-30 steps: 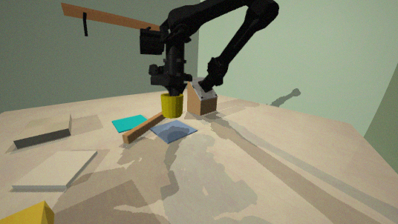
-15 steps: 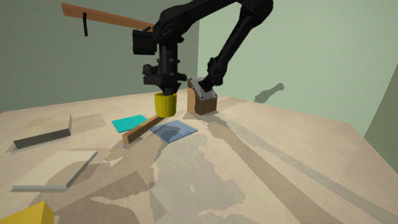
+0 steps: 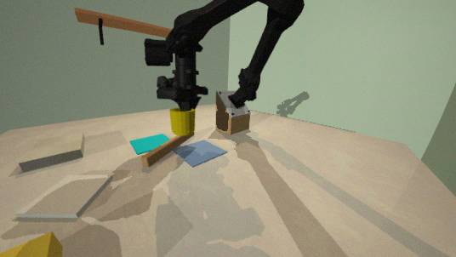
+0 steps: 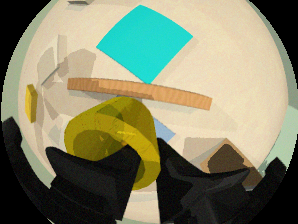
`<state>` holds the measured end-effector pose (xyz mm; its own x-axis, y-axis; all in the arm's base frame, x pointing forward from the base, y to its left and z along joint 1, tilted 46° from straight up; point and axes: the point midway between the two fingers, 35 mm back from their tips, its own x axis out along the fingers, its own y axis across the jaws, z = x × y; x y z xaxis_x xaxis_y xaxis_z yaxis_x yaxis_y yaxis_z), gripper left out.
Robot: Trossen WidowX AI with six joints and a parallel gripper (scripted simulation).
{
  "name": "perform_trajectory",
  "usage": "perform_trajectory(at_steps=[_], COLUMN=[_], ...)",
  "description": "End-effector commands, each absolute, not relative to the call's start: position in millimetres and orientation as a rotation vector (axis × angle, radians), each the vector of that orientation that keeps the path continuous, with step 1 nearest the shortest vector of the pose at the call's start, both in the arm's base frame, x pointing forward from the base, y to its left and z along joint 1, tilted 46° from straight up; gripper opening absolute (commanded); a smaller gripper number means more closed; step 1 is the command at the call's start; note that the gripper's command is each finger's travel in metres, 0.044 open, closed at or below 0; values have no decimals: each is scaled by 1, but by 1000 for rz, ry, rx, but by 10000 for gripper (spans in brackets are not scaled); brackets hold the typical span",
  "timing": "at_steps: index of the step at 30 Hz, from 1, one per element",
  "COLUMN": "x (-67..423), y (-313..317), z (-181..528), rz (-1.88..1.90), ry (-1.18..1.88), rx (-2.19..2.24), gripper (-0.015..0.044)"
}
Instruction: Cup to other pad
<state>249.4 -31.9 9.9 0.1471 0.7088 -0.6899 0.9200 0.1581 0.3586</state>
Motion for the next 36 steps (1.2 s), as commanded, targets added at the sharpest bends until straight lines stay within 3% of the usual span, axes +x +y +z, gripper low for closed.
perform_trajectory(at_steps=[1,36], x=[253,279], y=[-38,-84], z=[6,-31], rz=[-321,-321], ry=[1609,1606], rx=[1590,1587], gripper=[0,0])
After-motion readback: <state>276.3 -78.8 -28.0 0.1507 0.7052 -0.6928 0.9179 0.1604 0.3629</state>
